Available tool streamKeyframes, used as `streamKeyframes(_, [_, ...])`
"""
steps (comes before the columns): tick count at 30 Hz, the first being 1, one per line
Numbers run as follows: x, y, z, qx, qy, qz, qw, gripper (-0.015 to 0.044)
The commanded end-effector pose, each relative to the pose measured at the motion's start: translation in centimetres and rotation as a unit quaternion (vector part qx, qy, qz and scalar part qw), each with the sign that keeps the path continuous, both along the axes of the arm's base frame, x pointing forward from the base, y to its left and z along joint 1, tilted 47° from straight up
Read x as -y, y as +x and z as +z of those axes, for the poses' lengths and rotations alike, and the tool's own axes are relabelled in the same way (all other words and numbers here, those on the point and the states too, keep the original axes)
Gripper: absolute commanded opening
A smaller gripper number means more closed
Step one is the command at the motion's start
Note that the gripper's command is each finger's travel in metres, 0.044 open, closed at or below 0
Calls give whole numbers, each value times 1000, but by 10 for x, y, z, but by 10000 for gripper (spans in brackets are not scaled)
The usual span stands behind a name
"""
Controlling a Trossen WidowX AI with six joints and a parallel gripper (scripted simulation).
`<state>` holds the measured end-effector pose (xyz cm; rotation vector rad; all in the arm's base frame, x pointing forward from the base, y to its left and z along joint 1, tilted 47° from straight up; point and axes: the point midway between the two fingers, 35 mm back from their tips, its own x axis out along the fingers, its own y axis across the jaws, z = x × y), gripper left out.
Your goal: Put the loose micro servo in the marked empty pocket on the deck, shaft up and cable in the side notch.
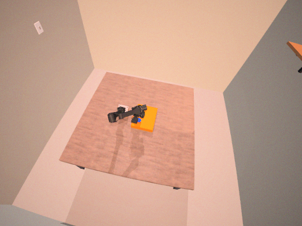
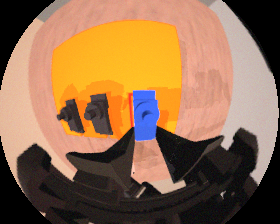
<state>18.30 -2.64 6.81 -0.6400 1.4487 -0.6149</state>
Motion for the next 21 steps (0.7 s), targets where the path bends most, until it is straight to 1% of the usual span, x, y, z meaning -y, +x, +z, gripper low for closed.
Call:
streamKeyframes(1, [2,1,-2,0,-1,4,1000,0])
streamKeyframes(21, [15,1,-14,0,-1,4,1000,0])
